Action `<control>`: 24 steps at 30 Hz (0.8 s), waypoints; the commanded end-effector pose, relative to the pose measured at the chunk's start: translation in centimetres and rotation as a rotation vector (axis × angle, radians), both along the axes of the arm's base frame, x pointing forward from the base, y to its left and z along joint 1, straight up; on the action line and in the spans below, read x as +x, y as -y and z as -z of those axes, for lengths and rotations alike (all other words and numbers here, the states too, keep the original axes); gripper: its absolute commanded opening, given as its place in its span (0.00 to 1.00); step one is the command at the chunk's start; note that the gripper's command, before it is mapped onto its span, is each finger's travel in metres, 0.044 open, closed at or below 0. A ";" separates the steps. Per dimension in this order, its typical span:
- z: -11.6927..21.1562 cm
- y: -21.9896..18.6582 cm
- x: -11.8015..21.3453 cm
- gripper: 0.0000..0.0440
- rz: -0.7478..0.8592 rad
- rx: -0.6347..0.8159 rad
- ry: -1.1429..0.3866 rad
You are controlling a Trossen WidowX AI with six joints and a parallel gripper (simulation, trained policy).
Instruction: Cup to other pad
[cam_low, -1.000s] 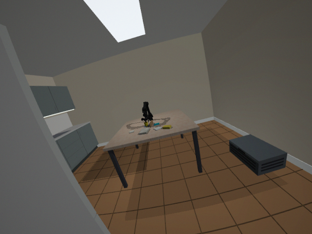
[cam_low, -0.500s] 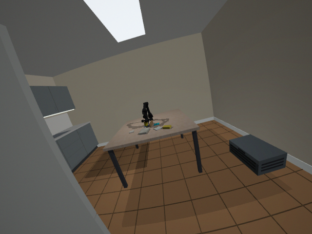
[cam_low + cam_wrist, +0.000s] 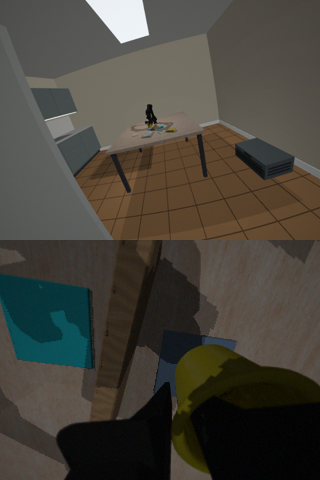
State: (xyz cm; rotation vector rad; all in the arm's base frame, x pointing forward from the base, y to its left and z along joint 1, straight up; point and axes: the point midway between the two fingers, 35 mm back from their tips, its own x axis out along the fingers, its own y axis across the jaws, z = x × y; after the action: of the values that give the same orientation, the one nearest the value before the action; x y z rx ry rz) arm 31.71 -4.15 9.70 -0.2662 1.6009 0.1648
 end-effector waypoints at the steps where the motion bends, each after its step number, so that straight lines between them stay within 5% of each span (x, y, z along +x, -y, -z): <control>1: -1.0 -0.6 0.7 0.03 -0.013 0.007 0.023; 24: -4.8 -7.5 3.8 0.00 -0.096 0.026 0.145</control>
State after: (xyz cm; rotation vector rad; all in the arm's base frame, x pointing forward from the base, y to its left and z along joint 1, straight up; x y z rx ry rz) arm 35.09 2.47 14.02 -0.3286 1.4647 0.2274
